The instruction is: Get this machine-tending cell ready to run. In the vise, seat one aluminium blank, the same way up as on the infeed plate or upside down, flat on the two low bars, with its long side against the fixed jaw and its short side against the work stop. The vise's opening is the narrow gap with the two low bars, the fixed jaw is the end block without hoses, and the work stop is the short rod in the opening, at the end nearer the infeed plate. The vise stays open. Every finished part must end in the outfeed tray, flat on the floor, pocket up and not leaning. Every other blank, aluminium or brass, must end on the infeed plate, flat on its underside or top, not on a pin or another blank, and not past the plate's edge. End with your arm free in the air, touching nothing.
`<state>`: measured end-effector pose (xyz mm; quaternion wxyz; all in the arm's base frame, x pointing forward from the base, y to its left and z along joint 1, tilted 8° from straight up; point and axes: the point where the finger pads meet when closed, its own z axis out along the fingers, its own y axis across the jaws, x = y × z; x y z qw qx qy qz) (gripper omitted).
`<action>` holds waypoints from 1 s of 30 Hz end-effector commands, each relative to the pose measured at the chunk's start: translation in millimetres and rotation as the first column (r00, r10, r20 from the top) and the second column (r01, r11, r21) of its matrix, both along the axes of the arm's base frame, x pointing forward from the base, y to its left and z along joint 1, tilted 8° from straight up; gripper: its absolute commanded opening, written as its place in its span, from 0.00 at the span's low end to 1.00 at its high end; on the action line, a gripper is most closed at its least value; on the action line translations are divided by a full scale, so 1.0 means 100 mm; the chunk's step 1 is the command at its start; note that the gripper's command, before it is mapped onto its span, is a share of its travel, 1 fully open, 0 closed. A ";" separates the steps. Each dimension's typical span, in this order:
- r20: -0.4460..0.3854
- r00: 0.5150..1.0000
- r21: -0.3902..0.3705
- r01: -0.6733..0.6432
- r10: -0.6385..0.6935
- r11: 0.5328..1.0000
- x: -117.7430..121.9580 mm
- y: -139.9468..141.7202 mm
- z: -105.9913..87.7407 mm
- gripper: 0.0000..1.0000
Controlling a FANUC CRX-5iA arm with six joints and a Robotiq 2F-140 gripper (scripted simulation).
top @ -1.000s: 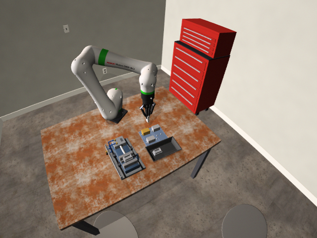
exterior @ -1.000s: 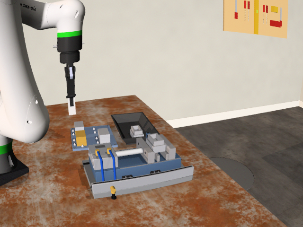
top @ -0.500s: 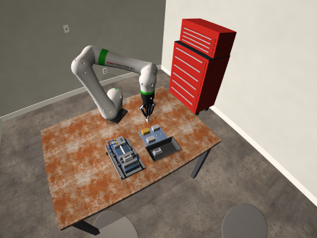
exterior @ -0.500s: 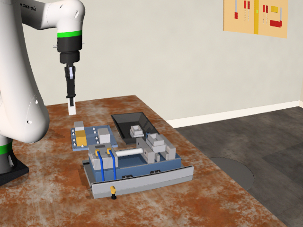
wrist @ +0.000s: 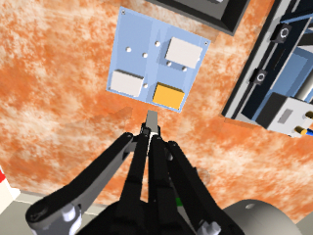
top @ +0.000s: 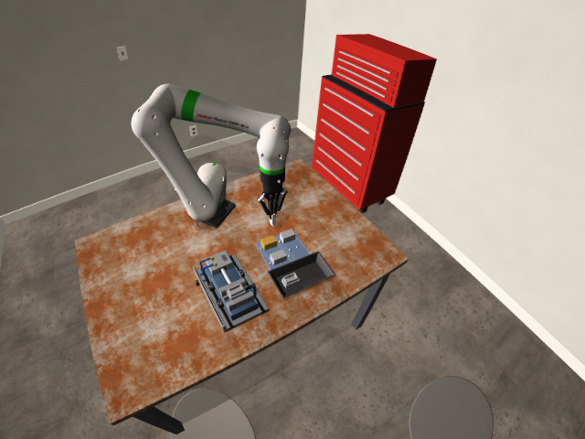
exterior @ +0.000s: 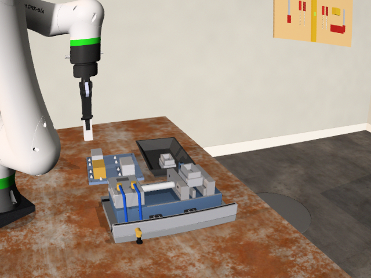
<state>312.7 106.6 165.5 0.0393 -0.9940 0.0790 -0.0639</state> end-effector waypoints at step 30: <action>0.000 1.000 0.000 0.000 0.000 1.000 -0.05 -0.02 0.42 0.00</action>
